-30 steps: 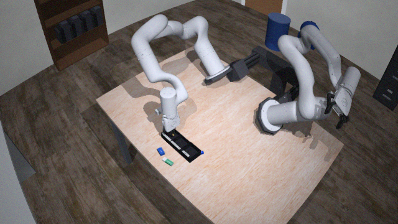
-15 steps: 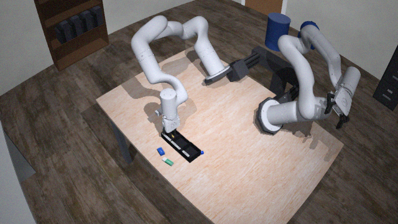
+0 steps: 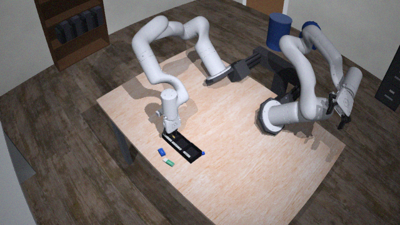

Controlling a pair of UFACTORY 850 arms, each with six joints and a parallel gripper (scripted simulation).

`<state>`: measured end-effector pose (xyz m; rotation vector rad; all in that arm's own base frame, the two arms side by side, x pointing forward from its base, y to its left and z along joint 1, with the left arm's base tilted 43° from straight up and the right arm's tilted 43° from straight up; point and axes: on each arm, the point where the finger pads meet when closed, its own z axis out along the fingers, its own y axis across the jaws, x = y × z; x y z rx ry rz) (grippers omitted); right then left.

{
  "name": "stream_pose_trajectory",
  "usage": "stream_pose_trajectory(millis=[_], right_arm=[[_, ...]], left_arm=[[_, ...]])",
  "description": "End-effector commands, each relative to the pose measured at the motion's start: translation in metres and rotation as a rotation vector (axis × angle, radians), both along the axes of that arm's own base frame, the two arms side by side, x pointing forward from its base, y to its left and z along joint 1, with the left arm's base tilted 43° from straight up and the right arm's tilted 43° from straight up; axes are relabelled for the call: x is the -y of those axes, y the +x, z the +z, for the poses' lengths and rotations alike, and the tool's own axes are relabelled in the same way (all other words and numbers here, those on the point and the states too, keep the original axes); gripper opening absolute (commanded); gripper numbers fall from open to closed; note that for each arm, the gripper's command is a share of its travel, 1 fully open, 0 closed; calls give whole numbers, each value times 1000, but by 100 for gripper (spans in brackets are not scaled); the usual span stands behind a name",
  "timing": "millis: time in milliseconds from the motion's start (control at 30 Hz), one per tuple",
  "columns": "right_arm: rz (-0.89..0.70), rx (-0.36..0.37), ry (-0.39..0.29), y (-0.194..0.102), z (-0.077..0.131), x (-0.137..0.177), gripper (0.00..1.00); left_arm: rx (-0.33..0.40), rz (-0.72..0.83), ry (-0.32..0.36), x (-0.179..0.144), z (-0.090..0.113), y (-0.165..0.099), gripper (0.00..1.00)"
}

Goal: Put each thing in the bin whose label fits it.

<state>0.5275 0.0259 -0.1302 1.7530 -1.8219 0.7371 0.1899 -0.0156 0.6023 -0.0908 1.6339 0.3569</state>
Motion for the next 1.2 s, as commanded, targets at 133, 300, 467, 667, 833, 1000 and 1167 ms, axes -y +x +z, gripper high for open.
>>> stream_pose_trajectory(millis=[133, 300, 467, 667, 833, 1000, 1167], right_arm=[[1, 1, 1, 1, 4, -4, 30], [1, 1, 1, 1, 7, -7, 30], [1, 1, 1, 1, 12, -12, 30], [1, 1, 1, 0, 18, -17, 30], [1, 1, 1, 0, 24, -22, 30], [1, 1, 1, 0, 38, -36, 30], [1, 1, 1, 0, 38, -36, 30]], left_arm=[[1, 0, 1, 0, 1, 0, 100], [1, 0, 1, 0, 1, 0, 100], [1, 0, 1, 0, 1, 0, 100], [1, 0, 1, 0, 1, 0, 100], [1, 0, 1, 0, 1, 0, 100], [1, 0, 1, 0, 1, 0, 100], [1, 0, 1, 0, 1, 0, 100]])
